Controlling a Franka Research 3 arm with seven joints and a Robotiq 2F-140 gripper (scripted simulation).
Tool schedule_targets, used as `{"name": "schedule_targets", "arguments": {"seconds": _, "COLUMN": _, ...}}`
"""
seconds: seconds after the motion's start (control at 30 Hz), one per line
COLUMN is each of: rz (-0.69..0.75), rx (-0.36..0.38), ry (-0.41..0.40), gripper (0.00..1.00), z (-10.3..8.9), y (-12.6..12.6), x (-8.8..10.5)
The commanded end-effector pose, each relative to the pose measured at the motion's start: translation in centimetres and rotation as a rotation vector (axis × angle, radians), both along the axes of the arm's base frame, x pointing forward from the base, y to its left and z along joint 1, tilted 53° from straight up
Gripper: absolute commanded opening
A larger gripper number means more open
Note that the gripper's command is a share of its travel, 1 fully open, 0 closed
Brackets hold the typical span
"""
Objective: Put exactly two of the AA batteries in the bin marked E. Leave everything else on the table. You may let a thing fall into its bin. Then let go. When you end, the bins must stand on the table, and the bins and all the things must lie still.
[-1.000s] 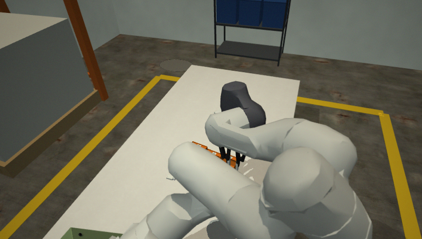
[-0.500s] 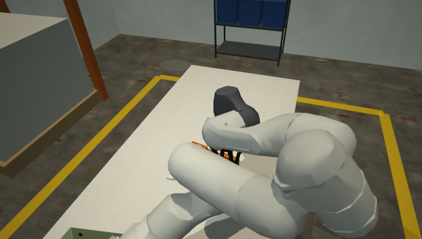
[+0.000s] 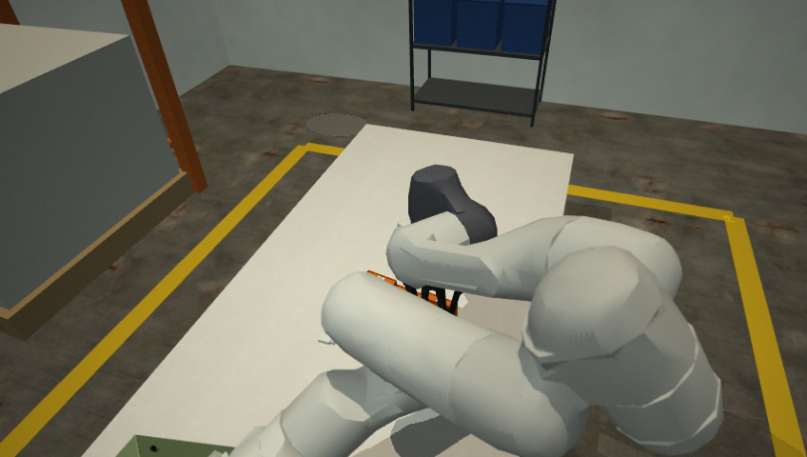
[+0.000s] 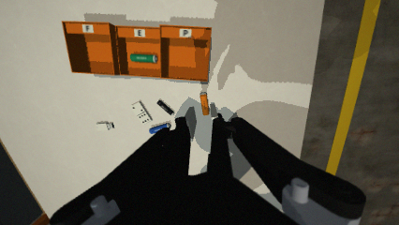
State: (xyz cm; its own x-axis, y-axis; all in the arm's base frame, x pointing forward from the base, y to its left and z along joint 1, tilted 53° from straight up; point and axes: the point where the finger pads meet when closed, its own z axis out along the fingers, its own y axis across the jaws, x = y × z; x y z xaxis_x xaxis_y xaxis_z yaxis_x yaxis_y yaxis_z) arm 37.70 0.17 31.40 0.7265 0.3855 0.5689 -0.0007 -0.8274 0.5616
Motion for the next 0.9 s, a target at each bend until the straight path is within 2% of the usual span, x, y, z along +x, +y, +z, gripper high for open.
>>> {"name": "schedule_targets", "arguments": {"seconds": 0.0, "rz": -0.003, "rx": 0.008, "ry": -0.007, "gripper": 0.17, "z": 0.1, "y": 0.0, "x": 0.0}}
{"name": "schedule_targets", "arguments": {"seconds": 0.6, "rz": -0.003, "rx": 0.008, "ry": -0.007, "gripper": 0.17, "z": 0.1, "y": -0.3, "x": -0.1}}
{"name": "schedule_targets", "arguments": {"seconds": 0.87, "rz": -0.003, "rx": 0.008, "ry": -0.007, "gripper": 0.17, "z": -1.7, "y": -1.5, "x": 2.2}}
